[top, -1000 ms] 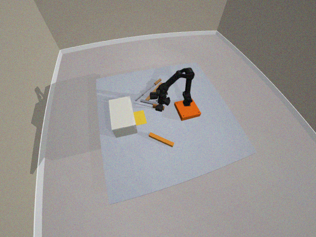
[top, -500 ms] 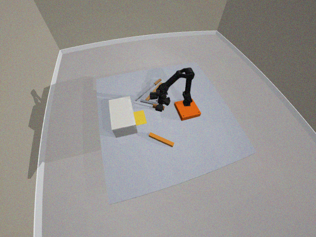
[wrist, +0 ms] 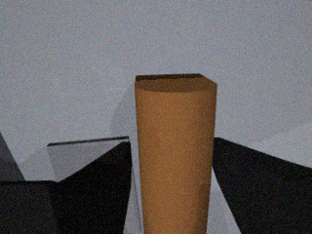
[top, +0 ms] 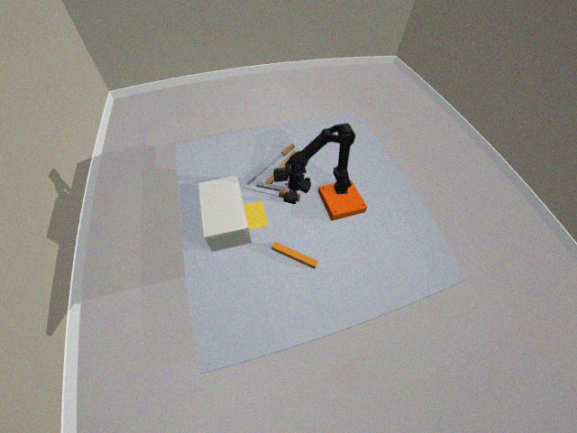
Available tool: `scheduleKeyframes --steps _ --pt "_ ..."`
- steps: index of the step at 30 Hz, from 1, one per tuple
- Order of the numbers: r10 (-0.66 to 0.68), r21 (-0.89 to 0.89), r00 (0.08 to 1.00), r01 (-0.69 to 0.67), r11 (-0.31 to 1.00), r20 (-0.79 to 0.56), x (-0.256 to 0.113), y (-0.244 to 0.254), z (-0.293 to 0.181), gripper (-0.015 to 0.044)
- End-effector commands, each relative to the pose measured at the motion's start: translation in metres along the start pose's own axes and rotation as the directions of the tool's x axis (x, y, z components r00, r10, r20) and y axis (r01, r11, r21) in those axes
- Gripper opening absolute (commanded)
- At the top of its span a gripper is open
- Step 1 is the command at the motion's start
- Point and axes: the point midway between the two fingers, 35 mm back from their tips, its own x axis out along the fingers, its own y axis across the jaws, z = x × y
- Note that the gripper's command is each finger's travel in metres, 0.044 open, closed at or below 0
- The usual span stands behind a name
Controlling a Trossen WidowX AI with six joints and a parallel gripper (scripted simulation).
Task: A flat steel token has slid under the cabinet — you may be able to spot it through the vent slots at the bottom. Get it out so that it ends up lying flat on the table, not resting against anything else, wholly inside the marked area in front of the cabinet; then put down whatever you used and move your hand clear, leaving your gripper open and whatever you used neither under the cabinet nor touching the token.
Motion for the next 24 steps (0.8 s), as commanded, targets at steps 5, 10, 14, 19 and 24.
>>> scheduleKeyframes --steps 5,10,14,19,24 --pt "0.006 -0.001 1.000 -0.006 1.000 0.005 -0.001 0.000 0.000 0.0270" --pt "0.006 -0.004 1.000 -0.006 1.000 0.005 -0.001 0.000 0.001 0.0270" --pt "0.006 -0.005 1.000 -0.006 1.000 0.005 -0.007 0.000 0.002 0.0270" --pt "0.006 -0.009 1.000 -0.005 1.000 0.005 -0.025 0.000 0.002 0.0270" --pt "0.005 -0.012 1.000 -0.005 1.000 0.005 -0.041 -0.001 0.002 0.0270"
